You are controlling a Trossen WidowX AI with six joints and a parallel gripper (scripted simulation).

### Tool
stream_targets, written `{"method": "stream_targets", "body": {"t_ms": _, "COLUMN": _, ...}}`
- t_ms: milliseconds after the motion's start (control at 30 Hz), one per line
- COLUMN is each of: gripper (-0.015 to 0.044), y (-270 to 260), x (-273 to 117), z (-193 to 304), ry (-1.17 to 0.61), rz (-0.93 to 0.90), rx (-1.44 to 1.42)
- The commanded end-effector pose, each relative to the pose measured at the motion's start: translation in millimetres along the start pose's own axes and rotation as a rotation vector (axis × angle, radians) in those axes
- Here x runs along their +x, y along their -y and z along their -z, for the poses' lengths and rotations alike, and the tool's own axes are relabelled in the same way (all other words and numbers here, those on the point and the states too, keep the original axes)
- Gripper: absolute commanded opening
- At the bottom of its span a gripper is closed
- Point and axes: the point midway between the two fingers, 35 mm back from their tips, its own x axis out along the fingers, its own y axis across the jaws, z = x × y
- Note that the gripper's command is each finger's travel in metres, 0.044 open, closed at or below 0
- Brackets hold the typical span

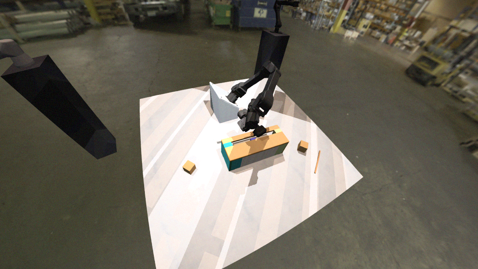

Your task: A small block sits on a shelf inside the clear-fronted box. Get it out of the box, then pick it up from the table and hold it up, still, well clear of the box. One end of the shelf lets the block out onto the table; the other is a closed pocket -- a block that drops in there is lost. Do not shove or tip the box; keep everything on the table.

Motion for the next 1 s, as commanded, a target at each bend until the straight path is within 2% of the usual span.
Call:
{"method": "stream_targets", "body": {"t_ms": 0, "gripper": 0.0400, "y": 12.7, "x": -5.7, "z": -15.6, "ry": -0.163, "rz": -0.049, "rx": 0.151}}
{"method": "stream_targets", "body": {"t_ms": 133, "gripper": 0.0400, "y": 17.8, "x": -8.6, "z": -22.0, "ry": -0.232, "rz": -0.075, "rx": 0.219}}
{"method": "stream_targets", "body": {"t_ms": 967, "gripper": 0.0400, "y": 15.9, "x": 24.8, "z": -27.9, "ry": -0.230, "rz": -0.076, "rx": 0.220}}
